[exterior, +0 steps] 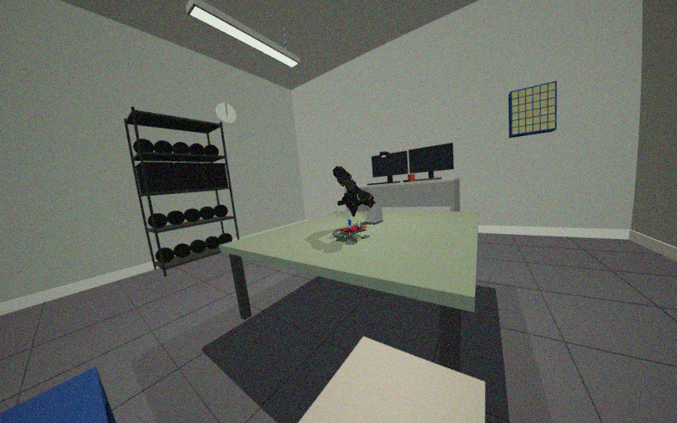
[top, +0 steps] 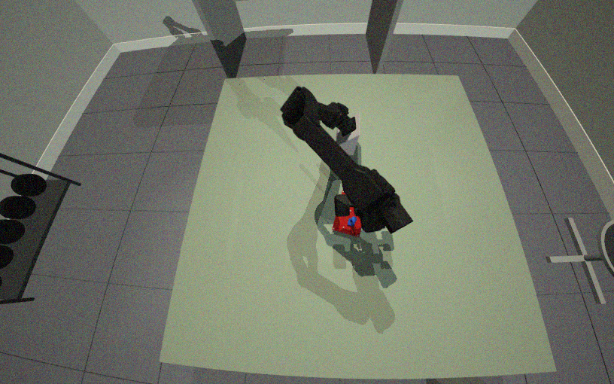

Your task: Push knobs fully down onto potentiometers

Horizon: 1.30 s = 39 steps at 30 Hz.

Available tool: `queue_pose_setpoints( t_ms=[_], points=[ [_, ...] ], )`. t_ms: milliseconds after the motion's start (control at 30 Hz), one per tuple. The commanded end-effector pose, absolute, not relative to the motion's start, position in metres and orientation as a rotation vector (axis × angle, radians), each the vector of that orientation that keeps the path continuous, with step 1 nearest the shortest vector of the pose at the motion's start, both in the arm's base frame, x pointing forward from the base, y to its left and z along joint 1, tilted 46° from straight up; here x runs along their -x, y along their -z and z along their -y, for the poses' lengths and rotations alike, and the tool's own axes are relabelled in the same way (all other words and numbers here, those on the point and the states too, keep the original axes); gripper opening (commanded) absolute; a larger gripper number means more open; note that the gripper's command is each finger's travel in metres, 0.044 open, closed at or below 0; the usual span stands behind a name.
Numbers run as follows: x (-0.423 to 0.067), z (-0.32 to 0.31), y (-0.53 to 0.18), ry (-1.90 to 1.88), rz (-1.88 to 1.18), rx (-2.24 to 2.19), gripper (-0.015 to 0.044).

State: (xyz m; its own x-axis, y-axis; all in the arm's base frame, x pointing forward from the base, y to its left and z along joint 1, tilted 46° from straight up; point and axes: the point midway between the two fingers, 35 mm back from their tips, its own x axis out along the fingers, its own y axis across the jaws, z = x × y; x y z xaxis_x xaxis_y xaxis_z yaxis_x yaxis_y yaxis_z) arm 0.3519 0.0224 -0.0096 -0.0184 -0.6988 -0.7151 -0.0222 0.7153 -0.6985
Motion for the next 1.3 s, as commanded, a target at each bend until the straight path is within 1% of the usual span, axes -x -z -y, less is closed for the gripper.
queue_pose_setpoints(
  t_ms=[0,467,1267],
  points=[
    [-0.358,-0.024,0.002,0.697,-1.459,0.516,0.0000],
    [-0.371,-0.027,-0.024,1.018,-1.268,0.170,0.0000],
    [-0.369,-0.002,0.000,1.022,-1.264,0.167,0.0000]
  ],
)
